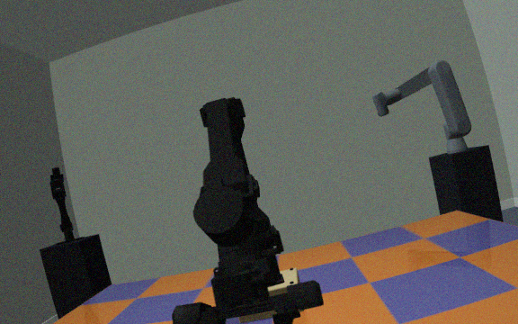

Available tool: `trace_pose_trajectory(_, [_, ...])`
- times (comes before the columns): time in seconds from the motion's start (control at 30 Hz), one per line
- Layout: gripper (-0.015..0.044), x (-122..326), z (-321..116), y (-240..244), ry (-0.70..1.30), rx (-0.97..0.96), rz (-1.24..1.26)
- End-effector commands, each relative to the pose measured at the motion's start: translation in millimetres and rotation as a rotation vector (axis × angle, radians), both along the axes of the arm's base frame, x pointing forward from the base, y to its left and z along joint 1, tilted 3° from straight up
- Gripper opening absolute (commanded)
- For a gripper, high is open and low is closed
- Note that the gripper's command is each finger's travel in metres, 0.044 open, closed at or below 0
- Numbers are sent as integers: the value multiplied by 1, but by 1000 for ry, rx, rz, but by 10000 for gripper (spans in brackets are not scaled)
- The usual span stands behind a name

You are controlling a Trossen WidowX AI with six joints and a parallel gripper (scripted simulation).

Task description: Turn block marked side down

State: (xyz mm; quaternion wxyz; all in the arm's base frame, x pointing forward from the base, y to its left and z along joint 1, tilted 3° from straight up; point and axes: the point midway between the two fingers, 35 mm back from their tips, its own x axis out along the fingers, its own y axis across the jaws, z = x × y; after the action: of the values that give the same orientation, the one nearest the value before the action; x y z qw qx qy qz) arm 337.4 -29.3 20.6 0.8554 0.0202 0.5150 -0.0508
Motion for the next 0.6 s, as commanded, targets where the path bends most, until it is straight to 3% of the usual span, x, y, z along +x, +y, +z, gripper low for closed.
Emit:
trace_pose_trajectory(0.0, [0, 3, 2, -1, -29, -10, 3])
trace_pose_trajectory(0.57, [0, 15, -29, -2, -270, -35, 9])
